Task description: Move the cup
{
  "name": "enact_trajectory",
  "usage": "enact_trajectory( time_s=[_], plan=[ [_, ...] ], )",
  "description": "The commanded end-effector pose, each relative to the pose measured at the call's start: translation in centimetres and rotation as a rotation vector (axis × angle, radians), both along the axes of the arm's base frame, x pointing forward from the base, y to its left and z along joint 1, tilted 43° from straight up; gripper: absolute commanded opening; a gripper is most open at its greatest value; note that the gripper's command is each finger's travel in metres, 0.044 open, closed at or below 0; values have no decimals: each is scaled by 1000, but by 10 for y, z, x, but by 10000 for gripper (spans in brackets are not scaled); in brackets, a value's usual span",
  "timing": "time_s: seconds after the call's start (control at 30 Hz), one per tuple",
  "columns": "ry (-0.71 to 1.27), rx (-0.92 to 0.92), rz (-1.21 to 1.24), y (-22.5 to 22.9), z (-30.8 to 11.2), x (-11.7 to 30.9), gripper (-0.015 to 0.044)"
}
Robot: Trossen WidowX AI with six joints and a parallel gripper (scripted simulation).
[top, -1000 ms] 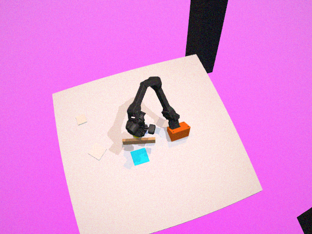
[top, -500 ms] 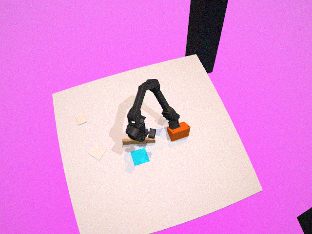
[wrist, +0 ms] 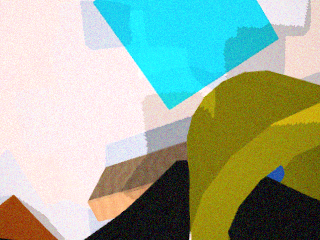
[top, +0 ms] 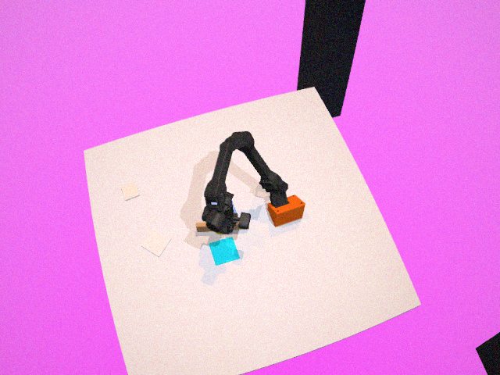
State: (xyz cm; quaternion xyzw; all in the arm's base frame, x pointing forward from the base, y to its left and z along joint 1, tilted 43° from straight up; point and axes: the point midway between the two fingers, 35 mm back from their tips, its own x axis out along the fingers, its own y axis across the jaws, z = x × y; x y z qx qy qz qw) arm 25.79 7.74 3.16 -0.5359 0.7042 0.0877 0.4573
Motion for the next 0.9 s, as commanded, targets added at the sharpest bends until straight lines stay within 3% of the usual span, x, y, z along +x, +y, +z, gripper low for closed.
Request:
enact_trajectory(
  time_s=[0.0, 0.87],
  plan=[
    [-1, 3, -5, 6, -6, 2, 0],
    [-3, 6, -5, 45, -40, 14, 0]
  ],
)
